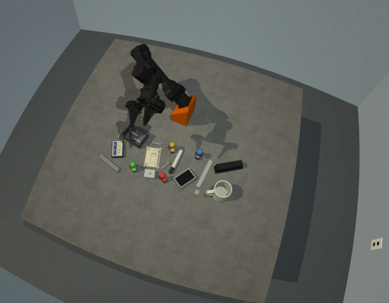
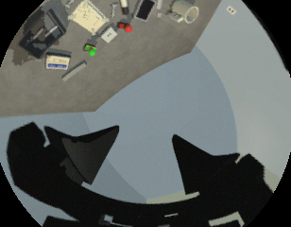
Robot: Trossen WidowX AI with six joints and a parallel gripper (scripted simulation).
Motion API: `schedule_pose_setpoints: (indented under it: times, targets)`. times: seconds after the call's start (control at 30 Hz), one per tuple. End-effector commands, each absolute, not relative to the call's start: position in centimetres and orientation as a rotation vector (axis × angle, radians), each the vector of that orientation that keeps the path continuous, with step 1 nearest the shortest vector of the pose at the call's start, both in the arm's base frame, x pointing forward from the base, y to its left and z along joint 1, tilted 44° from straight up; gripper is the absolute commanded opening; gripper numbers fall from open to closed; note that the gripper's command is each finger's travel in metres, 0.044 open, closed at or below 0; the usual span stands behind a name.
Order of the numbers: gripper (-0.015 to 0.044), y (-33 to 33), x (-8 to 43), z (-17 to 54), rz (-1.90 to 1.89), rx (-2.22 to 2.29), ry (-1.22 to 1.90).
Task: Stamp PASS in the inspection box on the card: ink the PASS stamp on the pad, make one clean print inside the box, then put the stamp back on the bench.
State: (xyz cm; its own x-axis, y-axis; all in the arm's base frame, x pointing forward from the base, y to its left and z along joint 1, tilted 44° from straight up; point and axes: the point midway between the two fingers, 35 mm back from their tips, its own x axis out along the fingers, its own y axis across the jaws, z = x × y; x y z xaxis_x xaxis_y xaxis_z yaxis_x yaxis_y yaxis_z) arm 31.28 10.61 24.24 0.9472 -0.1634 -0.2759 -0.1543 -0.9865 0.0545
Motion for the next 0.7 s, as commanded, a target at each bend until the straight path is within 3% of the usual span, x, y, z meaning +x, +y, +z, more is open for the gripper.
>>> schedule_pose_setpoints:
  times: [0.0,0.2,0.43,0.57,0.67]
  targets:
    - [0.0374,10.5,31.4,24.2,-0.447,3.077,-0.261]
    - [0.0216,7.8,34.6,21.6,-0.659,3.347,-0.720]
    - [0.0212,3.7,37.4,17.9,-0.728,3.526,-1.620]
    - [0.0212,1.4,38.3,15.8,-0.578,3.459,-2.270]
    - [0.0212,0.2,38.5,14.9,-0.452,3.370,-2.574]
